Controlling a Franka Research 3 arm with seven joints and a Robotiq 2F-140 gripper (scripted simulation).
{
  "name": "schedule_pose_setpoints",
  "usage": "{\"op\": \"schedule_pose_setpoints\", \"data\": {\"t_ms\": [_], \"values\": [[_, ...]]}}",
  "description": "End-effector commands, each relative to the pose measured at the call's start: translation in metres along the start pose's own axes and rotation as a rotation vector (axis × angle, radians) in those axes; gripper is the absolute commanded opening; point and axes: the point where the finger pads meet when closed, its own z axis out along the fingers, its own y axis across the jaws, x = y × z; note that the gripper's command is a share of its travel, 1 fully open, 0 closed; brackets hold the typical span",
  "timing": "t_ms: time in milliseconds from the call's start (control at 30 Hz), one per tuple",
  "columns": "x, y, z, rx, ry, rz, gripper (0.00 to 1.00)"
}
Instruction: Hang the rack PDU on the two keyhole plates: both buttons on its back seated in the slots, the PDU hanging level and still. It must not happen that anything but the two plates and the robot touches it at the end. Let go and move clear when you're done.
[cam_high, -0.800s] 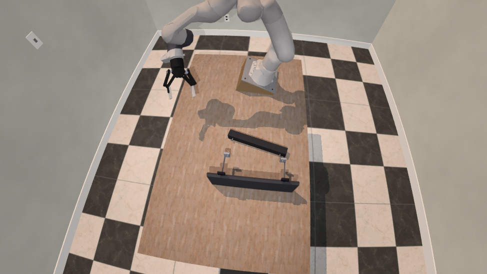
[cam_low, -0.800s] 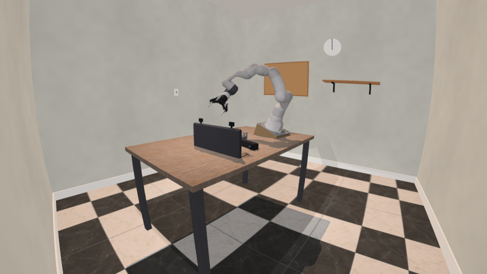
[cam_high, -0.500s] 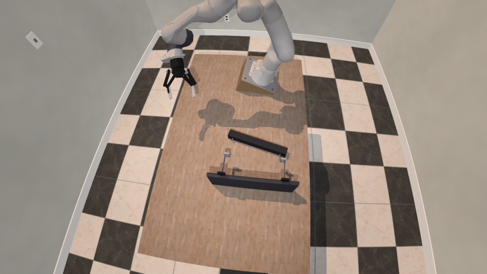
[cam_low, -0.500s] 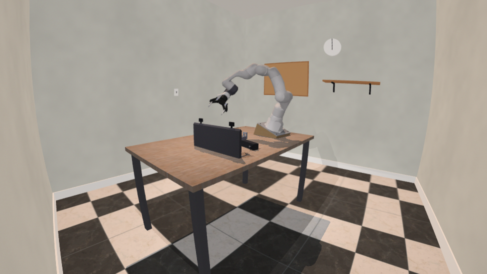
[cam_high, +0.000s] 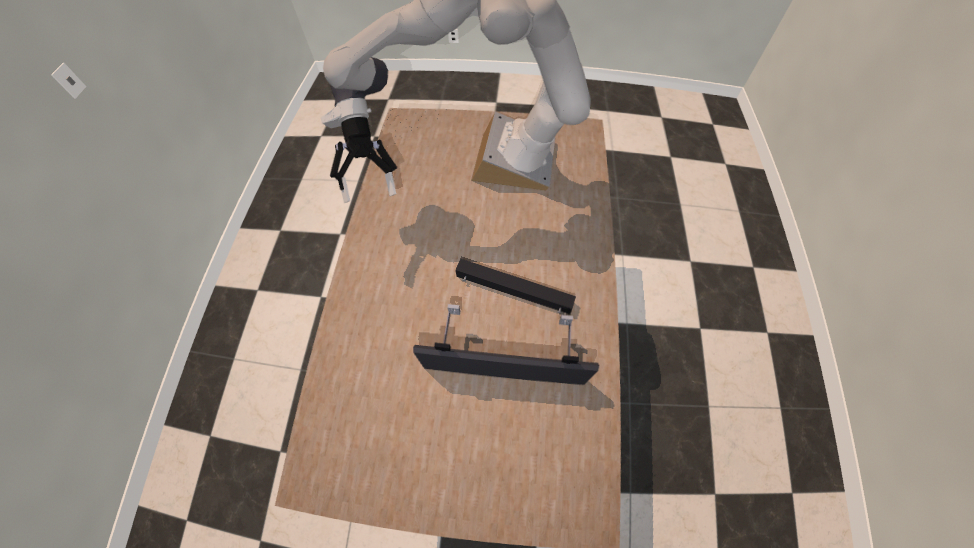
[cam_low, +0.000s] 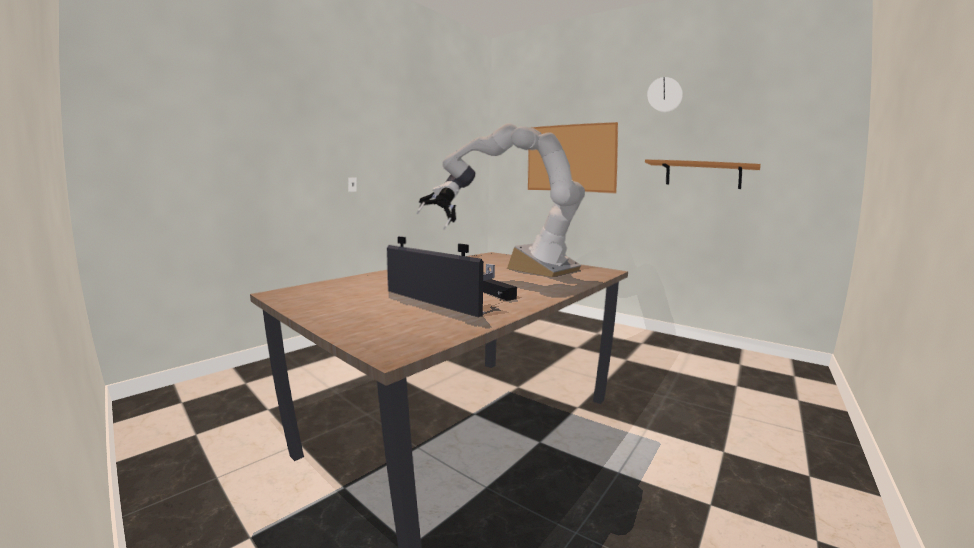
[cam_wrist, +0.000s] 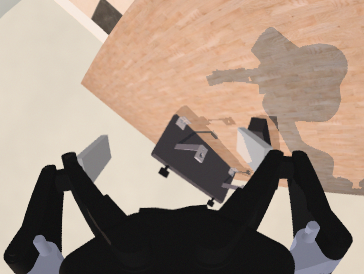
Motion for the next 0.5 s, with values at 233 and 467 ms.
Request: {"op": "schedule_pose_setpoints", "data": {"t_ms": [233,467], "values": [[-0.126,-0.002,0.076,-0.27,0.067,-0.011,1.0],[-0.187,0.017,0.111,-0.406,0.145,-0.037,1.0]]}}
